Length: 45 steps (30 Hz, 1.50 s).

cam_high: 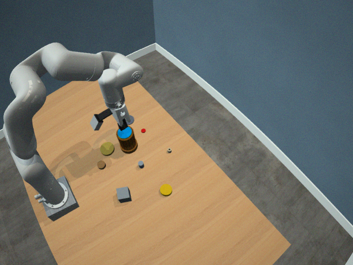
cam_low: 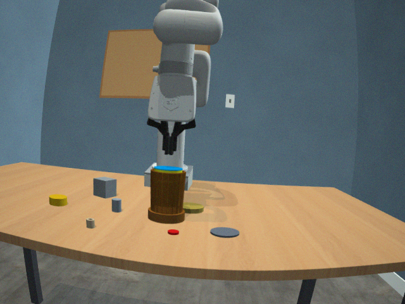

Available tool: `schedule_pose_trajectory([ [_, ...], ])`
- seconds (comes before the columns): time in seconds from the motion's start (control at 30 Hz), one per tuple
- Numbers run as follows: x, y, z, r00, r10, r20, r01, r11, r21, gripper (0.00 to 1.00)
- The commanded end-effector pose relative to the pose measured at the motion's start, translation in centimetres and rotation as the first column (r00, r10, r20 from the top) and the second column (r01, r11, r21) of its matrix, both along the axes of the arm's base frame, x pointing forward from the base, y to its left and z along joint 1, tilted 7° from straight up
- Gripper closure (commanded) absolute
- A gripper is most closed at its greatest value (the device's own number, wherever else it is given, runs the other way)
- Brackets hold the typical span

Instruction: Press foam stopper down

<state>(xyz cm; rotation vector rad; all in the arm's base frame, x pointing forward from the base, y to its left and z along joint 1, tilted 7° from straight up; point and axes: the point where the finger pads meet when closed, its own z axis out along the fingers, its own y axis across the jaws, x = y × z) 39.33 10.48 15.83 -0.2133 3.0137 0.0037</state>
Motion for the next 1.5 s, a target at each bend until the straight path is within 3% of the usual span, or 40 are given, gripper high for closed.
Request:
schedule_pose_trajectory([
  [0.0,0.1,0.0,-0.1,1.0,0.0,0.004,0.0,1.0,0.001,1.0],
  [0.47,0.5,0.1,-2.7,1.0,0.0,0.004,0.0,1.0,0.001,1.0],
  [1.47,0.5,0.1,-3.4,1.0,0.0,0.004,0.0,1.0,0.001,1.0],
])
